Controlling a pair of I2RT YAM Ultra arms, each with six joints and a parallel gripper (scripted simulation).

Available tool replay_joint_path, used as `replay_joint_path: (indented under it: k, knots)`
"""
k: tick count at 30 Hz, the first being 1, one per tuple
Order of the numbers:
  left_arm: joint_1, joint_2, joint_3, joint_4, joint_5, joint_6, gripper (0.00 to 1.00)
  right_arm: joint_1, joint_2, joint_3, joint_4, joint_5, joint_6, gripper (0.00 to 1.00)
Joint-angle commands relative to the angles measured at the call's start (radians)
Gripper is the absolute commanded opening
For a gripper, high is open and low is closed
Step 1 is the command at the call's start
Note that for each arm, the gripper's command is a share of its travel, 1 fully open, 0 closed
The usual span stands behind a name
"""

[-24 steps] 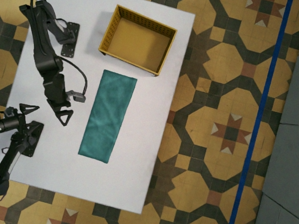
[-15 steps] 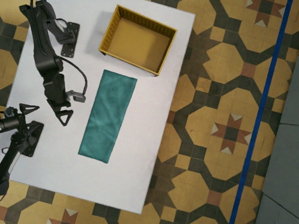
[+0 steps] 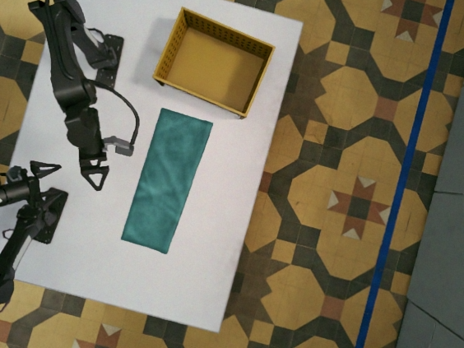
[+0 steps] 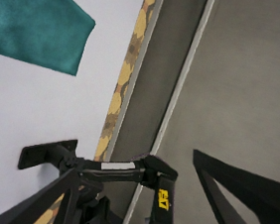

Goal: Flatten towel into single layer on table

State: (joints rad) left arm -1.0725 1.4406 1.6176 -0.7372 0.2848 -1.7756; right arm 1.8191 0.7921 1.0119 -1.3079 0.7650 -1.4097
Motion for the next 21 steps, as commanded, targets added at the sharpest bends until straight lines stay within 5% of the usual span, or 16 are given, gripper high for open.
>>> replay_joint_path:
  k: [1, 21]
  knots:
    - [-0.015, -0.06, -0.041, 0.073, -0.053, 0.211, 1.0, 0.0, 0.0, 0.004, 0.003, 0.001, 0.0, 1.0]
    - [-0.011, -0.275, -0.311, 0.345, -0.185, 0.952, 1.0, 0.0, 0.0, 0.004, 0.003, 0.001, 0.0, 1.0]
